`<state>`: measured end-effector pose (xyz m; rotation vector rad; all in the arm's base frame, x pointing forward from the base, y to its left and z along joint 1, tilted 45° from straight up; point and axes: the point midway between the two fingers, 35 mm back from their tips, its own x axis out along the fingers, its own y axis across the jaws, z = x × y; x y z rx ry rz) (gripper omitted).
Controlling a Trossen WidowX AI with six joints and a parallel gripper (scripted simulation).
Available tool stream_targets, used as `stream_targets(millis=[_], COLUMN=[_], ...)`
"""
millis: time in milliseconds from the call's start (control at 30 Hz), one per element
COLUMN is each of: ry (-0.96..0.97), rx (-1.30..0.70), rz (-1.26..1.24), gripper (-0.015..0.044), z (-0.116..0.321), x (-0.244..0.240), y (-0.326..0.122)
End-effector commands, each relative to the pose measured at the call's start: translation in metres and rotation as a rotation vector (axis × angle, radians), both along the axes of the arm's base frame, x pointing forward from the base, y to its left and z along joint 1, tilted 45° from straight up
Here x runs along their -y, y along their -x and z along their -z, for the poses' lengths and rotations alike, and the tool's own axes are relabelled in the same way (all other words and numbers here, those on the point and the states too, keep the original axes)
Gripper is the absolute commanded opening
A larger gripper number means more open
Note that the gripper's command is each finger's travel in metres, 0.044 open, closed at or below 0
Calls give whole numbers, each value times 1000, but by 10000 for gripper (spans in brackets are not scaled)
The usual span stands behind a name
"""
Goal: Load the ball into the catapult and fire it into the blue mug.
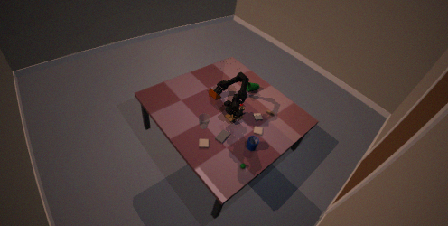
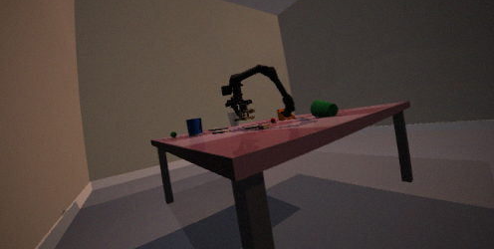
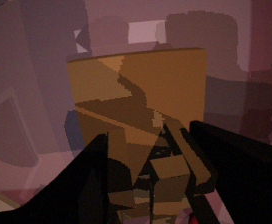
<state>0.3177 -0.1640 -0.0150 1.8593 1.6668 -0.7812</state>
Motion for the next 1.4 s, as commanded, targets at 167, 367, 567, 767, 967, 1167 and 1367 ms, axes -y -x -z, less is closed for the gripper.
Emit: stream_targets(millis=[167,367,567,767,967,1167,1367], ry=[28,32,32,32,32,32,31], rx=[231,266,267,267,267,268,268], rz=[-225,-260,-261,-261,-261,-261,-261], gripper=[0,0,0,0,0,0,0], z=[-1,-1,-1,5,12,19,26], x=[4,5,4,-1,-8,-15,-22], y=[-14,-21,-24,-25,-26,-27,-28])
